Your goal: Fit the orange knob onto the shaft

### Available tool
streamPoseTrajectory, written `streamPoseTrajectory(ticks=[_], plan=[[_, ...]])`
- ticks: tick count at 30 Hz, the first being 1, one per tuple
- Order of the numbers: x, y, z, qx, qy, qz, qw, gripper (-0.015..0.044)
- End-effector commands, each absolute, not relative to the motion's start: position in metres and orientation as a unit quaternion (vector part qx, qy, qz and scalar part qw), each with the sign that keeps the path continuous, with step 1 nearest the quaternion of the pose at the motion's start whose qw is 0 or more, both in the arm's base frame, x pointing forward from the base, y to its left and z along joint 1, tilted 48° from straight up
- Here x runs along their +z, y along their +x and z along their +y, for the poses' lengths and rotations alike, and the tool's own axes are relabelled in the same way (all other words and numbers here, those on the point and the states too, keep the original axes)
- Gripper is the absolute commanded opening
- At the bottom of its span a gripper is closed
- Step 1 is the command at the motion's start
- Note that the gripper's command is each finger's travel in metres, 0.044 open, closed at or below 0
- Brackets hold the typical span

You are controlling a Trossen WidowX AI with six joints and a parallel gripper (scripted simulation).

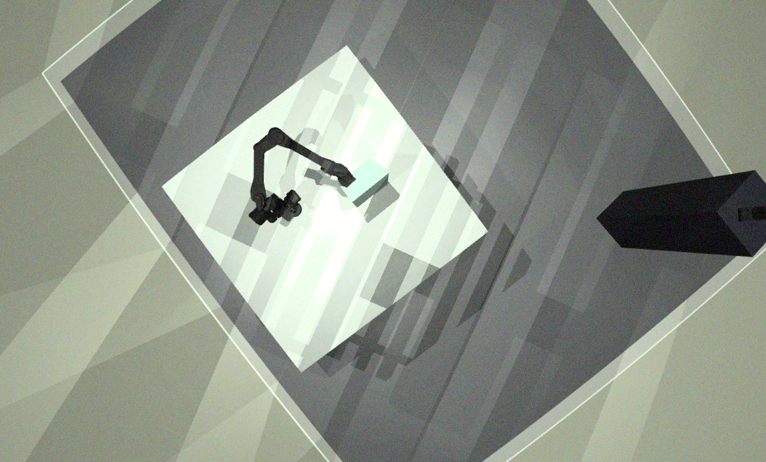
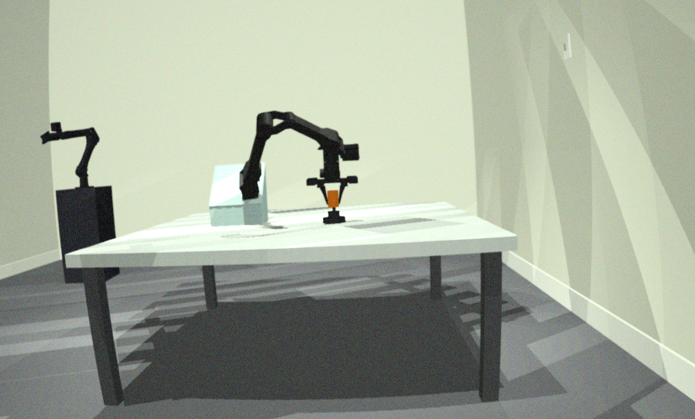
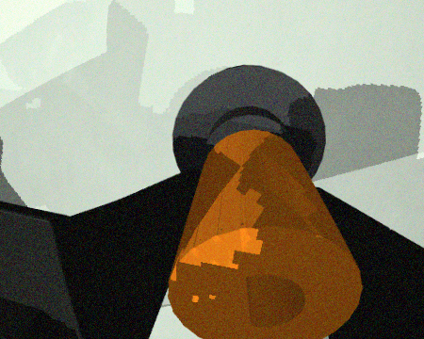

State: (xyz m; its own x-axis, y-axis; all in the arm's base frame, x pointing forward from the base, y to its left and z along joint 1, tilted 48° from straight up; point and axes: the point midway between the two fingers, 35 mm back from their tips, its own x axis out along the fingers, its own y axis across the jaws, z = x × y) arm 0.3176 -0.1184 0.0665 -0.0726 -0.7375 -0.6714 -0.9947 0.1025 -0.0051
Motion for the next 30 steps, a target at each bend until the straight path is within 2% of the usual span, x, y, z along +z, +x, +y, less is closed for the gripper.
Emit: streamPoseTrajectory(ticks=[1,30], plan=[[0.066,0.318,-0.118,0.225,-0.622,0.696,0.280,0.0000],[0.057,0.316,-0.128,0.228,-0.621,0.696,0.279,0.0000]])
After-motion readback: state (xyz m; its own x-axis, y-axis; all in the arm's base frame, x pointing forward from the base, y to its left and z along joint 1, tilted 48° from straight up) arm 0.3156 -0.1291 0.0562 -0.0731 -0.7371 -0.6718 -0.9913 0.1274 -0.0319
